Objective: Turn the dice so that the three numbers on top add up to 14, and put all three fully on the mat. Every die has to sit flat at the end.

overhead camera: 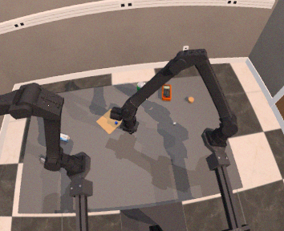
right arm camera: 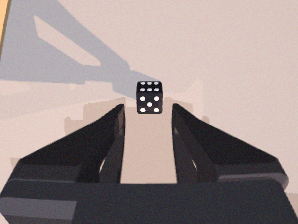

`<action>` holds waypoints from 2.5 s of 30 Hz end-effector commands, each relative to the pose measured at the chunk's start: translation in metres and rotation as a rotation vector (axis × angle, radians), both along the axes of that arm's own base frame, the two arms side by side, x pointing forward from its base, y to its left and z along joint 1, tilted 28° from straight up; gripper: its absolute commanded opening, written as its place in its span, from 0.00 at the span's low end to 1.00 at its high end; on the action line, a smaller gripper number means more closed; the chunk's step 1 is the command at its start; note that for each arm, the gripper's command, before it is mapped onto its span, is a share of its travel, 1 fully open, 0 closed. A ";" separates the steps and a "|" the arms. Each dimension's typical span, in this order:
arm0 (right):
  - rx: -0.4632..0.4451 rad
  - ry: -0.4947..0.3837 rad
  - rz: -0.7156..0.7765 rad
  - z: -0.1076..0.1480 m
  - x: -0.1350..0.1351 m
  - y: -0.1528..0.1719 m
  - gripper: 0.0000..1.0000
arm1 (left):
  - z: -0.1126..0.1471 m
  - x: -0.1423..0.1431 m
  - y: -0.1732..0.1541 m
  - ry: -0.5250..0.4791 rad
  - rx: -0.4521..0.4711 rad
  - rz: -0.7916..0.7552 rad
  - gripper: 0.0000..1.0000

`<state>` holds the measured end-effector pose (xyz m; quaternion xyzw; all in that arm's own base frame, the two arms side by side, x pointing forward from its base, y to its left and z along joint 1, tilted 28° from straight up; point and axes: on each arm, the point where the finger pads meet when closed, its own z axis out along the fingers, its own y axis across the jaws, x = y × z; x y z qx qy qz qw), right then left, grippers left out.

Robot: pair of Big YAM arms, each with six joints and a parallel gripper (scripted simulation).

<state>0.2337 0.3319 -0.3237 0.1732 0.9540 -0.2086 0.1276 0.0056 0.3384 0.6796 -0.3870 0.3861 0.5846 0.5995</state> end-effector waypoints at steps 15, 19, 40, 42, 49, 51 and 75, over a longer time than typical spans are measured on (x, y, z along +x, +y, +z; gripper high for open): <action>0.010 -0.006 0.000 -0.003 0.006 0.004 0.30 | 0.017 -0.003 -0.017 0.012 0.054 0.009 1.00; 0.010 -0.006 0.000 -0.003 0.006 0.004 0.30 | 0.017 -0.003 -0.017 0.012 0.054 0.009 1.00; 0.009 -0.005 0.000 0.000 0.004 0.001 0.30 | 0.017 -0.003 -0.017 0.012 0.054 0.009 1.00; 0.009 -0.005 0.000 0.000 0.004 0.001 0.30 | 0.017 -0.003 -0.017 0.012 0.054 0.009 1.00; -0.002 0.001 -0.002 -0.008 0.003 -0.005 0.30 | 0.017 -0.003 -0.017 0.012 0.054 0.009 1.00; 0.003 -0.001 -0.003 -0.009 0.005 -0.004 0.30 | 0.017 -0.003 -0.017 0.012 0.054 0.009 1.00; 0.027 -0.015 0.009 -0.020 0.011 0.007 0.30 | 0.017 -0.003 -0.017 0.012 0.054 0.009 1.00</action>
